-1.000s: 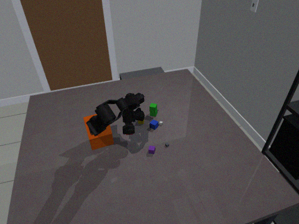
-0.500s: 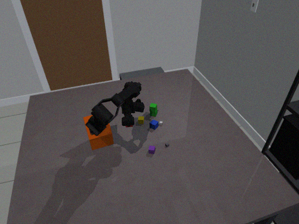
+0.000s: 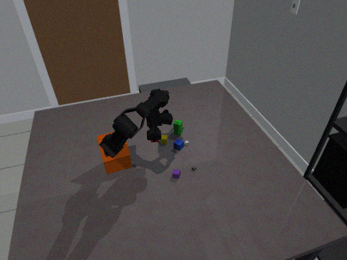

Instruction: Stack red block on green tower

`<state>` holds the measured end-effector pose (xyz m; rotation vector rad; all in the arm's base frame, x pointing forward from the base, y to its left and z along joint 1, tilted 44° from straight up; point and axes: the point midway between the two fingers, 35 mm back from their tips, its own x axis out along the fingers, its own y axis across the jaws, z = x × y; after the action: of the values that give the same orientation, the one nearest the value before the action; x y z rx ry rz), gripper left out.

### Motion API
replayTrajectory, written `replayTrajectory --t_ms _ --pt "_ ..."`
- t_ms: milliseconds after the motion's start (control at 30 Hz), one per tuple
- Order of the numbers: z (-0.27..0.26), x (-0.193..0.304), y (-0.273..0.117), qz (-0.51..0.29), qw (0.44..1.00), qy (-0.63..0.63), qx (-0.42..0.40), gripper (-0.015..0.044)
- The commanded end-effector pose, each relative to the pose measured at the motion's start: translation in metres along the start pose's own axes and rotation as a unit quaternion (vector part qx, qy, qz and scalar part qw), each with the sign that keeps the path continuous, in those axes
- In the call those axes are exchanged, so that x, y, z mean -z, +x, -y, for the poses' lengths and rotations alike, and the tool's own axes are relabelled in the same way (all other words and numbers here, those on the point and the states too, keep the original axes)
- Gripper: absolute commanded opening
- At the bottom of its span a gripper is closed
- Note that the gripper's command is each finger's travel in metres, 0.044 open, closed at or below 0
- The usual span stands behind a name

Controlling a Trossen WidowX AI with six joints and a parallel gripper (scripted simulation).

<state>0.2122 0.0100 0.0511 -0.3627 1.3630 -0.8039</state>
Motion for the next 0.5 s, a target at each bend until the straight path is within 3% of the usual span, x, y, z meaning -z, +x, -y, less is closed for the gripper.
replayTrajectory --t_ms 0,467 --pt "-0.010 -0.011 -0.005 -0.001 1.000 0.001 -0.003 0.0000" --pt "-0.051 -0.052 -0.016 0.000 1.000 0.001 -0.004 0.0000"
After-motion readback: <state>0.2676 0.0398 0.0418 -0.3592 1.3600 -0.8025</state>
